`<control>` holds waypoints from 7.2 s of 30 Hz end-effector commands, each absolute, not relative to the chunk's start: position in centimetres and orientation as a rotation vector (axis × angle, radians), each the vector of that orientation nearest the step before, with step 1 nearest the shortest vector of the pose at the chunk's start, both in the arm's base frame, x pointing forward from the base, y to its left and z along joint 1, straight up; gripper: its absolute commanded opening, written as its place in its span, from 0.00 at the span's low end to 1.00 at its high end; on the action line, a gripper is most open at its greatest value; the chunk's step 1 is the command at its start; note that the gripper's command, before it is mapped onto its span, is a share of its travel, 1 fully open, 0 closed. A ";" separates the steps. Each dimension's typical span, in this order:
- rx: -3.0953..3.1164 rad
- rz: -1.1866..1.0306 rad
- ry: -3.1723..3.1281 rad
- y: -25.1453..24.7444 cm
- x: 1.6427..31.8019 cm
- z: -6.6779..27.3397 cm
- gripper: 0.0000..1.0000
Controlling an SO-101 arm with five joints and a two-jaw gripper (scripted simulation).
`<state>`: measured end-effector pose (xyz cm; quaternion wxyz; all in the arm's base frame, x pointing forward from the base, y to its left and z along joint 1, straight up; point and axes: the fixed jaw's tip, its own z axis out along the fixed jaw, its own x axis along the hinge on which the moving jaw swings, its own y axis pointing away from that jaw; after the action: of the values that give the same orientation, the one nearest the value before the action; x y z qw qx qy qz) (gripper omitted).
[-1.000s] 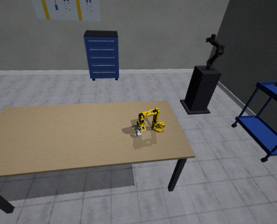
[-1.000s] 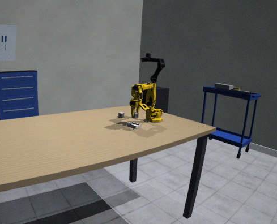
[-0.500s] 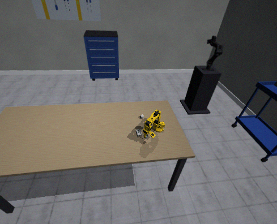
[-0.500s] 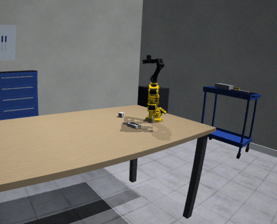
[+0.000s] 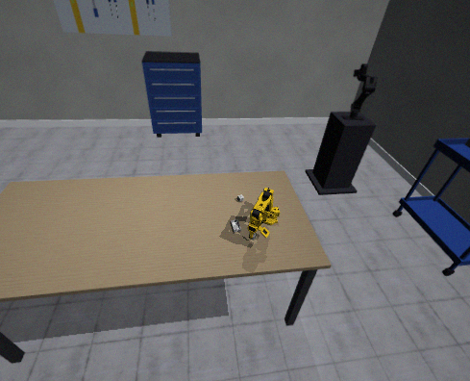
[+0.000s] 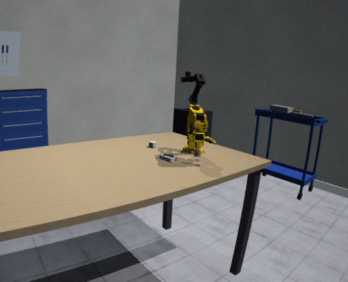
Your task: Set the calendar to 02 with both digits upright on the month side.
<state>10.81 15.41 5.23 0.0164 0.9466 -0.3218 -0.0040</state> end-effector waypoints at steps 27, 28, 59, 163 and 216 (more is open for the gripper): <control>3.026 0.023 -1.015 16.6 11.3 6.3 0.00; 3.026 0.023 -1.015 16.6 11.3 6.3 0.00; 3.026 0.023 -1.015 16.7 11.4 5.1 0.00; 3.026 0.023 -1.015 16.8 11.4 1.8 0.00; 3.026 0.023 -1.015 16.8 11.4 1.7 0.28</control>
<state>11.48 16.36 1.38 -0.0126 0.9467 -0.3218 0.0044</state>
